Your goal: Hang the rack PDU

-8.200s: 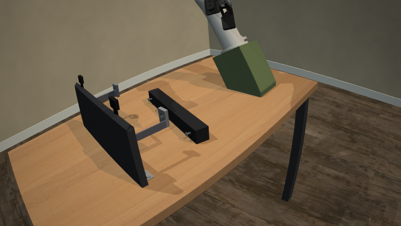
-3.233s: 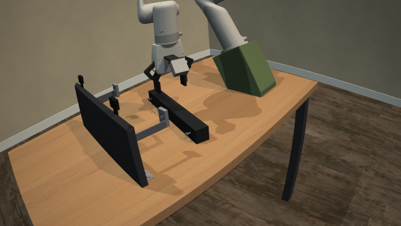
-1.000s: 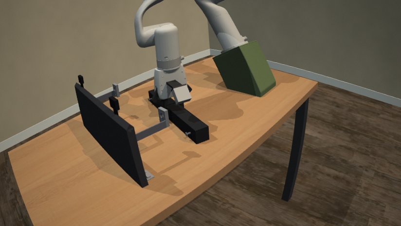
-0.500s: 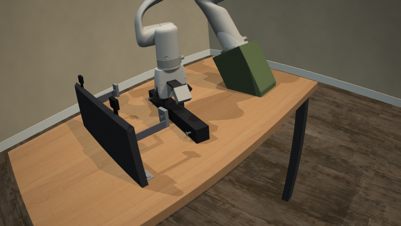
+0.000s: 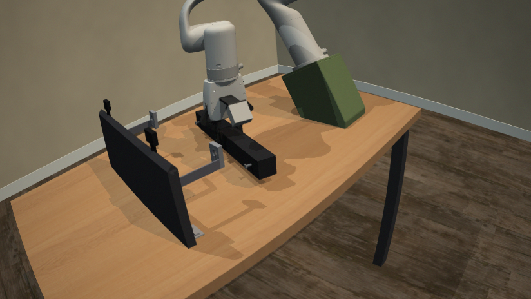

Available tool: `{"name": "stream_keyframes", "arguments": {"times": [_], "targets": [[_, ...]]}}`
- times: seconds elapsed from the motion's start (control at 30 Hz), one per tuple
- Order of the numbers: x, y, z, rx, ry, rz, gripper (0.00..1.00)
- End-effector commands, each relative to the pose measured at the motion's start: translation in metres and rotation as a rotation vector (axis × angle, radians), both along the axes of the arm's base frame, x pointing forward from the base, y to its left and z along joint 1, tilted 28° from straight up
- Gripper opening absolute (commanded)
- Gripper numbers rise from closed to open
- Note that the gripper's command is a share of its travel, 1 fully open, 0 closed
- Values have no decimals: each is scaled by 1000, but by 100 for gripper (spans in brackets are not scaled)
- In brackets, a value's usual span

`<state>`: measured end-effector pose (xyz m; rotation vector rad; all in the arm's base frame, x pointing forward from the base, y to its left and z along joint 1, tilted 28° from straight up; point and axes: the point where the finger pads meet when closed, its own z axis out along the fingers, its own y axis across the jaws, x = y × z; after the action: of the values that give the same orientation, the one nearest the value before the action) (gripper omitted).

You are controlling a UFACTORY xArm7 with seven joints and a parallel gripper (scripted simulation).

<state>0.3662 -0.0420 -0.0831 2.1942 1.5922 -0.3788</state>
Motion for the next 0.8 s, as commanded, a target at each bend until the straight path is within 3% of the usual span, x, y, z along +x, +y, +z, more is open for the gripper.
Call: {"name": "stream_keyframes", "arguments": {"times": [0.0, 0.5, 0.77], "targets": [[1, 8, 13, 2, -2, 2, 0], [0, 28, 51, 2, -2, 2, 0], [0, 32, 60, 2, -2, 2, 0]]}}
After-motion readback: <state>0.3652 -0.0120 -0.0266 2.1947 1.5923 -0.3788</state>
